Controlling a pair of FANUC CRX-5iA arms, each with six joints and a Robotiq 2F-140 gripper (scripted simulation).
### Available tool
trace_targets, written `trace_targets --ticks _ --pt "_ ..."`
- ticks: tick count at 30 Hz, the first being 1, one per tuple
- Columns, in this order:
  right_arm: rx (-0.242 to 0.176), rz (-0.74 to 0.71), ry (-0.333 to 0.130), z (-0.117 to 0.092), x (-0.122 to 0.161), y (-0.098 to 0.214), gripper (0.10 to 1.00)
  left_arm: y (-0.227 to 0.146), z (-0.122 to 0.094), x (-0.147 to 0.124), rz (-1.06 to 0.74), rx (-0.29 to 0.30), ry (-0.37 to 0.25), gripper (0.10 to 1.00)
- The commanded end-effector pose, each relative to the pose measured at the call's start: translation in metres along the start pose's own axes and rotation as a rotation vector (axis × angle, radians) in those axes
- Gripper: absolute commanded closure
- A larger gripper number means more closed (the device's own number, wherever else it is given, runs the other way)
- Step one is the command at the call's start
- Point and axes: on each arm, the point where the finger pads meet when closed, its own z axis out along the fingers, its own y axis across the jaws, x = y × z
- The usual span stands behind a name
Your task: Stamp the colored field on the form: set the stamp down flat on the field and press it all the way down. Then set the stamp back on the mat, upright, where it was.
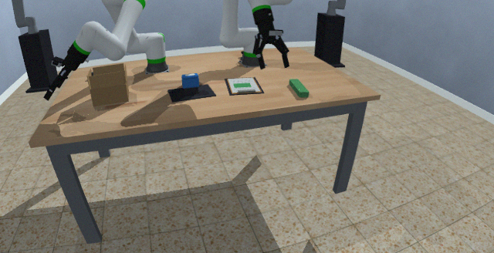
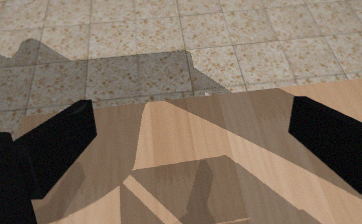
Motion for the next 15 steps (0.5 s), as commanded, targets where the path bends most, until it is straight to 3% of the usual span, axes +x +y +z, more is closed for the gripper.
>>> trace_targets --ticks 1,11,13,14,15 --pt "0.019 0.004 -0.007 -0.011 -0.002 -0.007 0.098 -0.064 0.004 0.027 -0.055 0.059 -0.017 0.098" --pt "0.081 0.014 -0.039 -0.048 -0.014 -0.028 0.098 -0.193 -0.001 0.054 -0.17 0.166 -0.062 0.098" --pt "0.081 0.014 -0.039 -0.048 -0.014 -0.028 0.098 -0.193 -0.001 0.054 -0.17 0.166 -0.062 0.098" --pt "0.088 0.015 -0.043 -0.053 -0.016 -0.031 0.098 -0.231 -0.005 0.059 -0.199 0.19 -0.074 0.098" --pt "0.095 0.015 -0.047 -0.057 -0.017 -0.033 0.098 -0.241 -0.007 0.059 -0.215 0.203 -0.08 0.098"
